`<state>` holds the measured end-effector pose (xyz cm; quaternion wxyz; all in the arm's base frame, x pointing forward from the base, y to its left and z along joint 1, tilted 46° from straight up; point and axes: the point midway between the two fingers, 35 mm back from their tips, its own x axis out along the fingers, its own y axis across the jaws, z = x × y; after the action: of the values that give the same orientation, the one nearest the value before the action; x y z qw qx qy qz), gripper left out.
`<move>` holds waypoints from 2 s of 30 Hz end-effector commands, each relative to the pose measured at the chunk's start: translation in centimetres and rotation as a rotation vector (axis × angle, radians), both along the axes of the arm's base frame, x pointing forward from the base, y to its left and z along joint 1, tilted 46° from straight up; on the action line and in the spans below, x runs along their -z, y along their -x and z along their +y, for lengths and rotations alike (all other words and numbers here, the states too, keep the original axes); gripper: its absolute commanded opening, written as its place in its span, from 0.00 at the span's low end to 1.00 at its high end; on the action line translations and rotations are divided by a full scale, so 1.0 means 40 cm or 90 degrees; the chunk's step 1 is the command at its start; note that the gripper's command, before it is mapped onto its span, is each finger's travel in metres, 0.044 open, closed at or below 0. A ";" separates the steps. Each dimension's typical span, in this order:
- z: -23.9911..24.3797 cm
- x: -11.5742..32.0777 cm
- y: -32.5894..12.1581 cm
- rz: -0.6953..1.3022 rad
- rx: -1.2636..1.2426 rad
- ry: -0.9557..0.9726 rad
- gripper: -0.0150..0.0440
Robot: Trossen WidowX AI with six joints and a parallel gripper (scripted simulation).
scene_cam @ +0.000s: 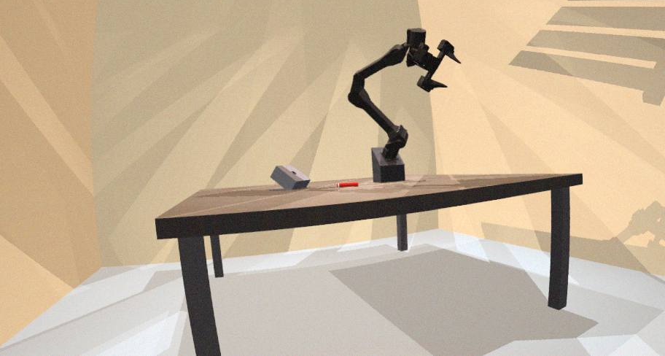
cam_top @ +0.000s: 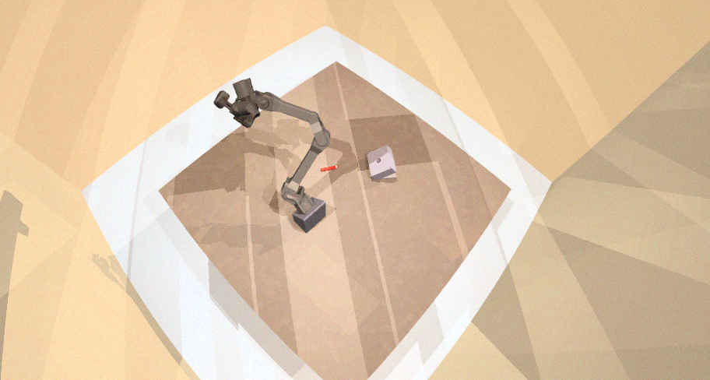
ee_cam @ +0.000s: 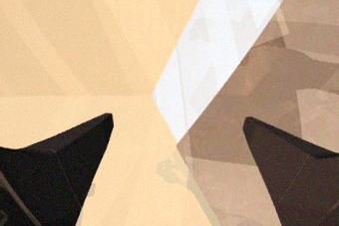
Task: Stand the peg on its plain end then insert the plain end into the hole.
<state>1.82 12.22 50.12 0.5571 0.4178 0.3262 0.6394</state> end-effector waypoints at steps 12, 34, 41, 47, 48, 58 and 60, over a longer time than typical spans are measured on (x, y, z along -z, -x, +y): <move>0.181 0.121 0.027 -0.158 0.119 0.154 1.00; 0.346 0.406 -0.222 -0.178 0.243 0.470 1.00; 0.337 0.513 -0.334 -0.125 0.262 0.567 1.00; 0.302 0.603 -0.426 -0.058 0.272 0.636 1.00; 0.294 0.618 -0.441 -0.044 0.273 0.646 1.00; 0.188 0.746 -0.565 0.120 0.321 0.704 1.00; 0.172 0.763 -0.577 0.140 0.320 0.709 1.00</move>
<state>24.27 19.96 20.76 0.7979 0.1834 0.5420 0.1898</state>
